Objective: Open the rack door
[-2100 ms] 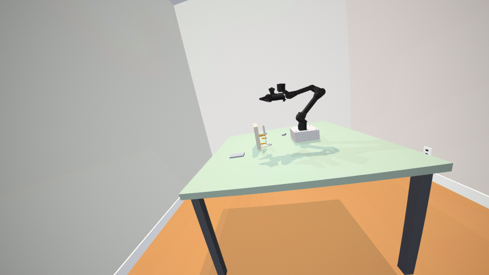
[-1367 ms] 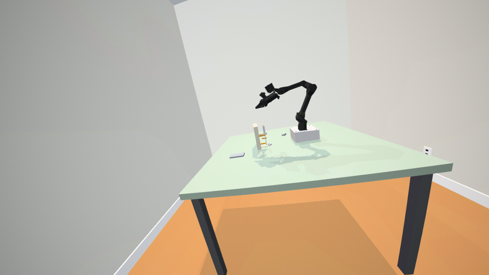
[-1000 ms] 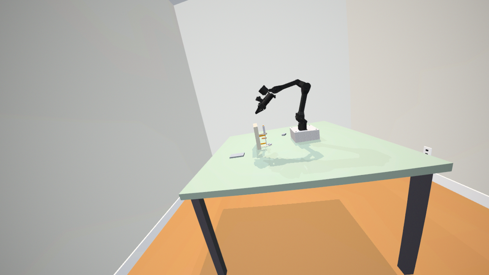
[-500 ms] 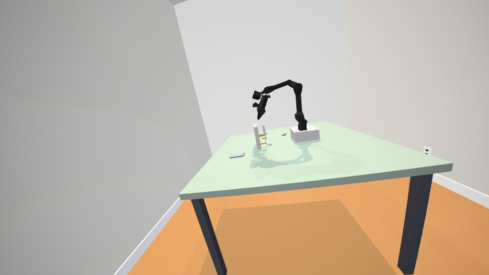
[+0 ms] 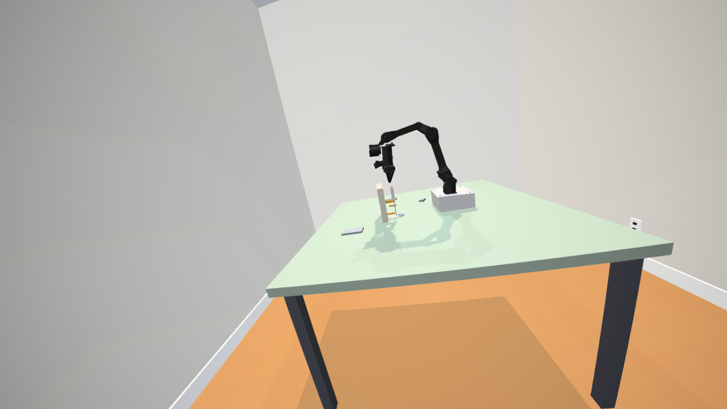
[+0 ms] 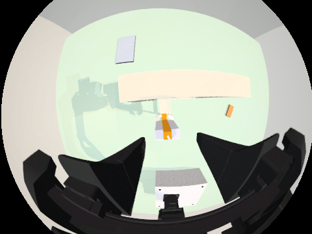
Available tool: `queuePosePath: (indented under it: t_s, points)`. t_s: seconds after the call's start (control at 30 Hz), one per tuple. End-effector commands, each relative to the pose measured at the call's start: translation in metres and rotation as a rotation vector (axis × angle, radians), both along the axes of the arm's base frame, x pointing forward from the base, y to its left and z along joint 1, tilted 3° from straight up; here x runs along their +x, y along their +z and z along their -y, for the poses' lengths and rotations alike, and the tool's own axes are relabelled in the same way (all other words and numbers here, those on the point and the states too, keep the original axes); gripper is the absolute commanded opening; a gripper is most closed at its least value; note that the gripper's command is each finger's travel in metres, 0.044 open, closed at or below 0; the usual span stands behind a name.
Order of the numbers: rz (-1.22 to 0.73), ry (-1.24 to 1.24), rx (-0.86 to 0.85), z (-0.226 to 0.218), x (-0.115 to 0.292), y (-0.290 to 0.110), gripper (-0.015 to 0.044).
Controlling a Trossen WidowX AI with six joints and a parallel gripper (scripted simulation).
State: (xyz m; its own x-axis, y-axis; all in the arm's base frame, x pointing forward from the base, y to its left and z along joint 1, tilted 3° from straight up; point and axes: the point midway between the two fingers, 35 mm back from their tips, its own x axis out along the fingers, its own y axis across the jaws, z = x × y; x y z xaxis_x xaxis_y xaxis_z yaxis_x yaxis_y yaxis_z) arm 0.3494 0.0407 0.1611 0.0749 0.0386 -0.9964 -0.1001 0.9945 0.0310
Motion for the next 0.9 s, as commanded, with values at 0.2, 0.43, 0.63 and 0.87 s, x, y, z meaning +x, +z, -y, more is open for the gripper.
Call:
queuePosePath:
  t_s: [0.2,0.43,0.63,0.87]
  points:
    - [-0.092,-0.003,-0.004,-0.002,-0.004,-0.008,0.0290]
    - [-0.092,-0.003,-0.004,-0.002,-0.003,-0.019,0.0290]
    - [-0.091,-0.003,-0.004,-0.003,-0.003,-0.029,0.0290]
    - [-0.091,-0.003,-0.004,-0.003,-0.003,-0.041,0.0290]
